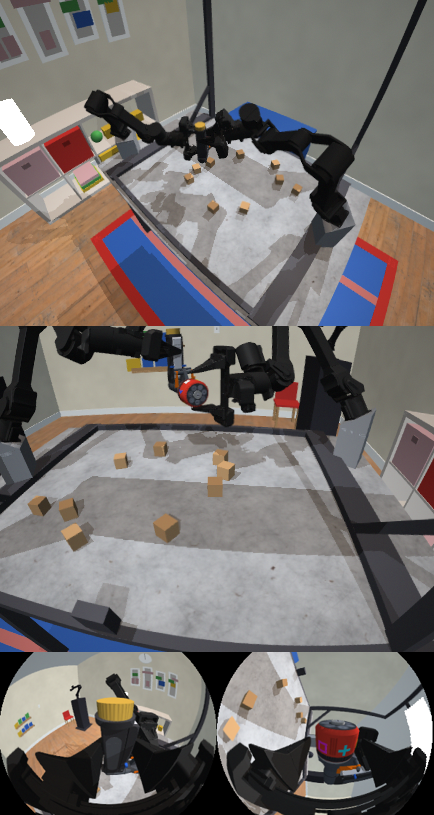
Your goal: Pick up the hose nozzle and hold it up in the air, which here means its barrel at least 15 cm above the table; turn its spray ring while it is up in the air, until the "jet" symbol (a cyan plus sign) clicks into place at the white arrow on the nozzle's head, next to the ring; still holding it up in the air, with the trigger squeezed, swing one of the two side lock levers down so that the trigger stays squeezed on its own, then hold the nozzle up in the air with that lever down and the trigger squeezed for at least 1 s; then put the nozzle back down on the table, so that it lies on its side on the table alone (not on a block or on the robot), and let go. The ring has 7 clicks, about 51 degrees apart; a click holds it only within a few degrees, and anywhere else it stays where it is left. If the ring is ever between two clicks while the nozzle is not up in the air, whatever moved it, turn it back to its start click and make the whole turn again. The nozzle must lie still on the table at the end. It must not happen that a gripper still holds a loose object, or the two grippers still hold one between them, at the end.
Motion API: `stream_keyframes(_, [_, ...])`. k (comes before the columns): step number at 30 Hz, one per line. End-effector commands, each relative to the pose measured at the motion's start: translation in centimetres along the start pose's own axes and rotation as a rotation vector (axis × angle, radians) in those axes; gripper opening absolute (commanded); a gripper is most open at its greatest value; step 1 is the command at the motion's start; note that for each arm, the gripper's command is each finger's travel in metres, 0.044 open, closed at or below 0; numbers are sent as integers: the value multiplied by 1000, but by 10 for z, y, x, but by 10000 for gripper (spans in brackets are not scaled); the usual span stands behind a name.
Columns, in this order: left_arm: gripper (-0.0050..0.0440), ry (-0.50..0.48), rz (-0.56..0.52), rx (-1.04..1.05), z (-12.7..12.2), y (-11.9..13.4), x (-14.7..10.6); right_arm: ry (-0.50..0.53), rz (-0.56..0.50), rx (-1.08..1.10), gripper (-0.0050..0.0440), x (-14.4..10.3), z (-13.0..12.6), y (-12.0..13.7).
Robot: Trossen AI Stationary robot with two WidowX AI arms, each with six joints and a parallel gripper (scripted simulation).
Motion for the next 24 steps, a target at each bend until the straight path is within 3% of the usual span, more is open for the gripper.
stream_keyframes(1, [169, -4, -25, -33, 5, -9, 0, 16, 4, -6, 406, 0, -4, 2])
stream_keyframes(9, [169, -4, -25, -33, 5, -9, 0, 16, 4, -6, 406, 0, -4, 2])
stream_keyframes(24, [169, -4, -25, -33, 5, -9, 0, 16, 5, -6, 406, -33, -4, 2])
Point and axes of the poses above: on each arm, the point midway between the two fingers, 35 mm back from their tips, its own x axis out along the fingers, its own z axis across the jaws, y = z × x, the point moved 9 cm from there along -x, back along the fingers, and after that the axes turned 11 degrees about x, right-handed, at the moved point
